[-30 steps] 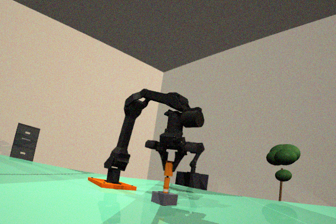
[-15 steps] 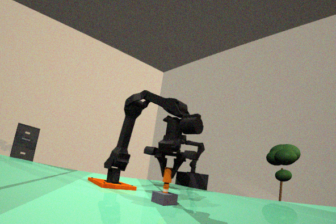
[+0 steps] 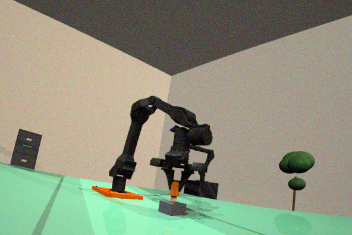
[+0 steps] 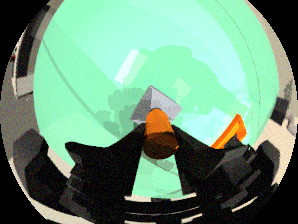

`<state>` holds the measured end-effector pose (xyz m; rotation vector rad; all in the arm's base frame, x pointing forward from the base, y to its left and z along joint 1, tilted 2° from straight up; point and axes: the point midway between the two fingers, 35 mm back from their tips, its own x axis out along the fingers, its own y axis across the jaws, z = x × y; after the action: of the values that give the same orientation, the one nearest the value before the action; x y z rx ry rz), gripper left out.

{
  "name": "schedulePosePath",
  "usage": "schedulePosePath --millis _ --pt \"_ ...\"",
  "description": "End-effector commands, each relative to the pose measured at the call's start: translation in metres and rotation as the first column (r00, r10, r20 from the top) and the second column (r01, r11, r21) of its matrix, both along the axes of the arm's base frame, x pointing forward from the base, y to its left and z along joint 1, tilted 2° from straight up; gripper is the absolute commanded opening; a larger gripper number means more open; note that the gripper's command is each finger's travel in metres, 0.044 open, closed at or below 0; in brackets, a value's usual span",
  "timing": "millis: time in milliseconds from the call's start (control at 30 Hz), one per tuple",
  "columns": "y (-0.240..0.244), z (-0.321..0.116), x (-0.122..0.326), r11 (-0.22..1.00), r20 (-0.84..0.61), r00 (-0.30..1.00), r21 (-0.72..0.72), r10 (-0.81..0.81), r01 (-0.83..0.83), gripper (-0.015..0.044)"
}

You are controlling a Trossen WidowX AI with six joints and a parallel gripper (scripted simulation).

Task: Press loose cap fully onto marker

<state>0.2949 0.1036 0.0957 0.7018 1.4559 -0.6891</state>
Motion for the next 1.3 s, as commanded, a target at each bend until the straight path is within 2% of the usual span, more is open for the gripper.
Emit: schedulePosePath --millis 0,100,667,767,967,1100,1167,1267 --pt "0.0 -0.002 -0.001 1.0 -0.003 1.0 0.002 -0.003 0.003 0.0" --pt "0.0 -0.002 -0.001 1.0 -0.003 1.0 0.002 -0.003 0.003 0.0" --pt "0.0 -0.001 0.0 1.0 -0.001 1.0 0.001 0.0 0.0 0.044" --pt "0.0 0.007 0.001 1.0 -0.001 1.0 0.001 0.0 0.0 0.044" --pt "0.0 0.072 0.0 1.0 -0.002 1.0 0.001 0.0 0.0 0.044" --pt "-0.001 0.074 -0.001 1.0 -0.002 1.0 0.001 0.0 0.0 0.044" --pt "-0.001 0.073 -0.001 0.998 -0.001 0.998 0.001 0.065 -0.065 0.0387" --pt "-0.001 0.071 0.0 0.942 0.001 0.942 0.0 0.335 -0.335 0.0309"
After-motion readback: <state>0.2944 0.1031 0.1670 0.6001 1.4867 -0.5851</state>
